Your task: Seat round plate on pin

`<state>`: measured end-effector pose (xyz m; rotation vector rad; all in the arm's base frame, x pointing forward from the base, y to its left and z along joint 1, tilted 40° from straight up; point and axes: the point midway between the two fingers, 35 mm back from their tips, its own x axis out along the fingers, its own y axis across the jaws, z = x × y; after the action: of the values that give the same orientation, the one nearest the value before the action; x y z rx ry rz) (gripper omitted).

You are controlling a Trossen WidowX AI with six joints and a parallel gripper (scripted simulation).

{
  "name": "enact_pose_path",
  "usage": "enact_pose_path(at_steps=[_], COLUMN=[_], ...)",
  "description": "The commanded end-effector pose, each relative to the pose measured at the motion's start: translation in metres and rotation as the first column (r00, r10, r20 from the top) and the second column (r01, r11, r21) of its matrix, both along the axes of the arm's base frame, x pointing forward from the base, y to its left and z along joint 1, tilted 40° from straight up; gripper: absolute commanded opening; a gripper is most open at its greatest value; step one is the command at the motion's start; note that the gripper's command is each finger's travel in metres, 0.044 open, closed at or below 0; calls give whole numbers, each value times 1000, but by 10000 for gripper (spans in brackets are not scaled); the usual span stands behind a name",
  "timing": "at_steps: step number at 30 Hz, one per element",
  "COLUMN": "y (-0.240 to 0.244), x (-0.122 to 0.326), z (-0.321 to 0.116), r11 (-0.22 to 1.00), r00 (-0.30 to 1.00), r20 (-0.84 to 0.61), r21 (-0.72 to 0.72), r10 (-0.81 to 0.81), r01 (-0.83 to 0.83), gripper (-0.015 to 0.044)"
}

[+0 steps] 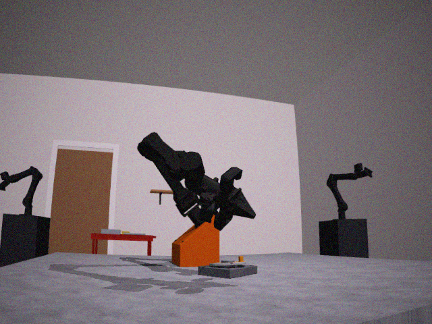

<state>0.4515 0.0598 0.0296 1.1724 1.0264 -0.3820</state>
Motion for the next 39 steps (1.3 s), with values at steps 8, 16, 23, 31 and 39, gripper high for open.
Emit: enact_pose_path(at_steps=[8,16,23,31,39], y=[-2,-12,-21,-44,-42], x=[-150,-173,-171,-170,-166], z=[-88,-82,-93,-119,-120], r11=[294,40,40,39,39], r00=[609,454,454,454,455], r20=[-721,-845,-845,-846,-846], r21=[-534,-463,-463,-463,-463], r10=[330,281,282,279,279], r01=[-792,-886,-886,-886,-885], gripper=[0,0,0,0,0])
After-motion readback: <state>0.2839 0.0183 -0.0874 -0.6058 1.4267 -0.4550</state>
